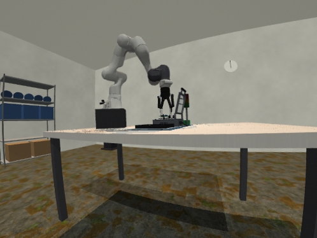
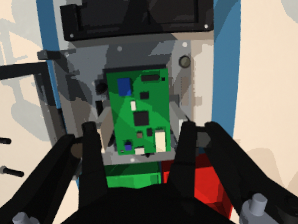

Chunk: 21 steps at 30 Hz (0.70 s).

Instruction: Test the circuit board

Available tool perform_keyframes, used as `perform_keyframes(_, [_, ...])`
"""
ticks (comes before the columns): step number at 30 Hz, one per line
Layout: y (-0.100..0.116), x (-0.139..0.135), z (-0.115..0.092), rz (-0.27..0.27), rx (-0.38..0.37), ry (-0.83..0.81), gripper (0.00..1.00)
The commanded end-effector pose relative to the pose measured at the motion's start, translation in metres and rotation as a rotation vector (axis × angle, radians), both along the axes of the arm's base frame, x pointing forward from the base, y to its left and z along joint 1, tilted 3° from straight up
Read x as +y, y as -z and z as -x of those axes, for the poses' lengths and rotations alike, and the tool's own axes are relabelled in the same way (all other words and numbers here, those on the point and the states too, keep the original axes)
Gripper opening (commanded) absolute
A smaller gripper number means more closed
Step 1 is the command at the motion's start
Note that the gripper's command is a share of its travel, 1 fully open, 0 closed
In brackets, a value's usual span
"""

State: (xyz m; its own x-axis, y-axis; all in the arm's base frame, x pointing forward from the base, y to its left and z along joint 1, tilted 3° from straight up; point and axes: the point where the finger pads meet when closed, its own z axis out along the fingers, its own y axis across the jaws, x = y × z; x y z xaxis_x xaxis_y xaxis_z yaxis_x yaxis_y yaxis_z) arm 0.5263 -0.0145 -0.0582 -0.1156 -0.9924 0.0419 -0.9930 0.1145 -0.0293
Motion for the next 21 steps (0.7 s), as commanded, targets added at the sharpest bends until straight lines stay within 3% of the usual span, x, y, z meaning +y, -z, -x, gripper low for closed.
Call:
perform_keyframes(1, [-0.0003, 0.0000, -0.0023, -0.001, -0.005, 0.006, 0.46])
perform_keyframes(21, [-0.0007, -0.0008, -0.0038, -0.001, -0.005, 0.006, 0.46])
